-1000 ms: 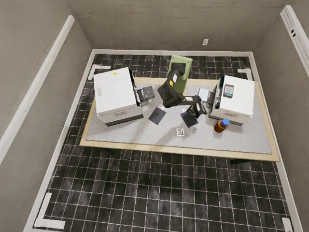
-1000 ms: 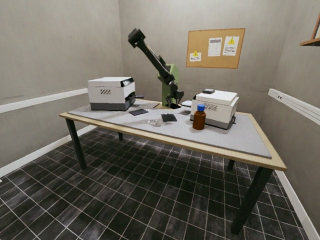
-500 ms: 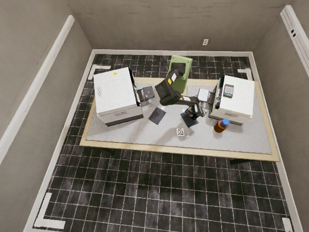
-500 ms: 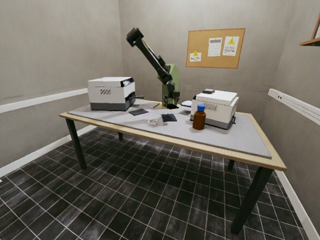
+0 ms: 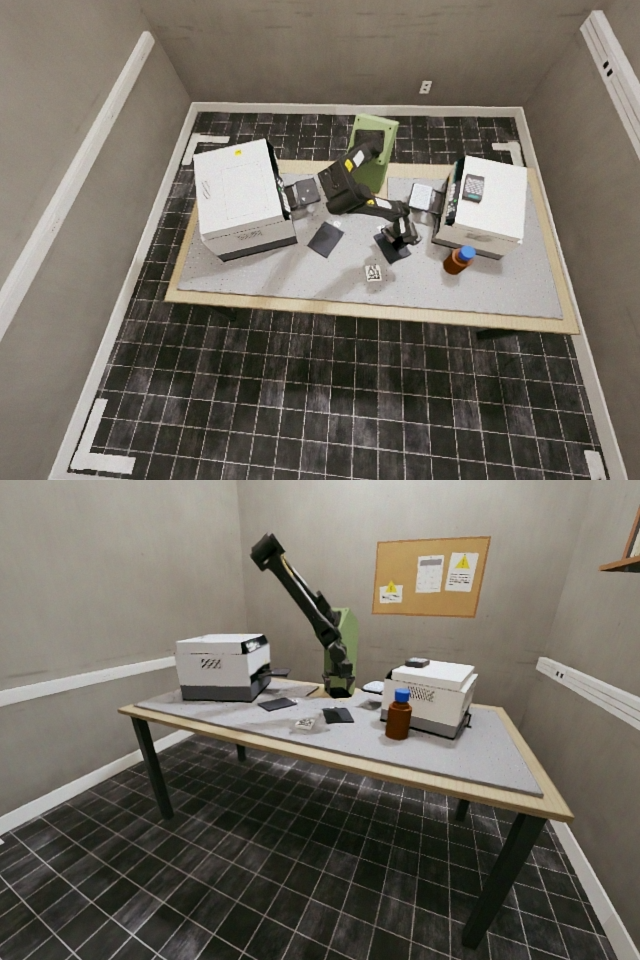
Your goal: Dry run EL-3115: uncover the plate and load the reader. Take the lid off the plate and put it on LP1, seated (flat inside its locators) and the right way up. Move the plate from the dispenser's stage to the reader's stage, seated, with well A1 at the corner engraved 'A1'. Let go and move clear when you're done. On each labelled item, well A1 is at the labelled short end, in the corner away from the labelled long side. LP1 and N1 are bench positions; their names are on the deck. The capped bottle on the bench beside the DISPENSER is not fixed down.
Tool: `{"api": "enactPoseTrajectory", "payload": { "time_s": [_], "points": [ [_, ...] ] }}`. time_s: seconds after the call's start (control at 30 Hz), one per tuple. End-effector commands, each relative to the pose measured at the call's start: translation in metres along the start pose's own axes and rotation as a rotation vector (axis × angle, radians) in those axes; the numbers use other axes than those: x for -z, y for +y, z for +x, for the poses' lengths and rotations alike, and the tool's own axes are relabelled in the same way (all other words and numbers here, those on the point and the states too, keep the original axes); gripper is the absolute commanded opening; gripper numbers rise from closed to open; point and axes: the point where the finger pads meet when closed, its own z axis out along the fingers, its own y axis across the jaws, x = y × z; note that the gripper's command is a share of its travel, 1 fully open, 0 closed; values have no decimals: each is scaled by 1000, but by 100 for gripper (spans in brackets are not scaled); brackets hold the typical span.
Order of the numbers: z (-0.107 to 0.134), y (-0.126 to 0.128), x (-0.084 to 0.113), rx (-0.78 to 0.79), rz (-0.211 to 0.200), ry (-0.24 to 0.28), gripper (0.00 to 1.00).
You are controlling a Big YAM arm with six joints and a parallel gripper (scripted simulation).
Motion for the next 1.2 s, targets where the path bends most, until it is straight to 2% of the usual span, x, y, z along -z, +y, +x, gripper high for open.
{"api": "enactPoseTrajectory", "payload": {
  "time_s": [0.0, 0.3, 0.63, 0.8, 1.17],
  "points": [
    [6, 2, 3, -65, 3, 0, 85],
    [-5, 8, 8, -30, -11, -15, 85],
    [-14, -5, 4, -32, 9, -26, 85],
    [0, 1, 0, -44, -2, -5, 85],
    [13, 3, -3, -47, -2, 15, 85]
  ]
}}
